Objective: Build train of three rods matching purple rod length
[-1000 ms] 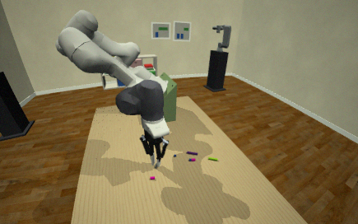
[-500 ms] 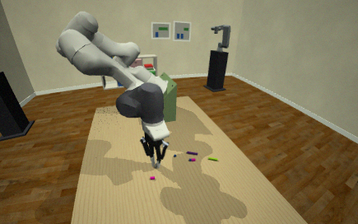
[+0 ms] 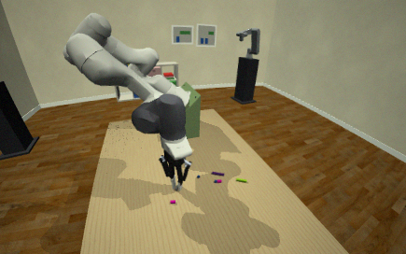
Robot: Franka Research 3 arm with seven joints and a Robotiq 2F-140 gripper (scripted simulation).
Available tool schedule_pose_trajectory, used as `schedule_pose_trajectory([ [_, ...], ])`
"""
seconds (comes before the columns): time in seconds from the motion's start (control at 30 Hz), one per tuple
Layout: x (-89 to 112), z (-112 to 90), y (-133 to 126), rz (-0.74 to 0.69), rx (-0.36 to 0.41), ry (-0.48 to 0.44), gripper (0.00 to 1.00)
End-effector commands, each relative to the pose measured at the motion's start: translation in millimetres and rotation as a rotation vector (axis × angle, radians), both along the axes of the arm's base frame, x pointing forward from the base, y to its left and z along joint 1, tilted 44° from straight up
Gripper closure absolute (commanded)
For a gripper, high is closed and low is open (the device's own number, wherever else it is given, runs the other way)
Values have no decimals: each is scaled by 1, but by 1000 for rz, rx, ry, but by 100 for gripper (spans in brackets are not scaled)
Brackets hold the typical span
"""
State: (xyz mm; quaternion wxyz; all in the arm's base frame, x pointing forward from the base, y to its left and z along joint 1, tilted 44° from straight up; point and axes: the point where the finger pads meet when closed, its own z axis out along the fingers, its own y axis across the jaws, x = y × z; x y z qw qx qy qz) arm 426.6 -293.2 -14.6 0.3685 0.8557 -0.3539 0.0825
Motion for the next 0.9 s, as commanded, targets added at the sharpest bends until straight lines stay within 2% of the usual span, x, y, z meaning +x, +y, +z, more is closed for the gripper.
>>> schedule_pose_trajectory([
  [0.0, 1, 0, -1, -2, 1, -5, 85],
  [0.7, 1, 0, -1, -2, 1, -5, 85],
  [0.73, 1, 0, -1, -2, 1, -5, 97],
  [0.87, 1, 0, -1, -2, 1, -5, 97],
])
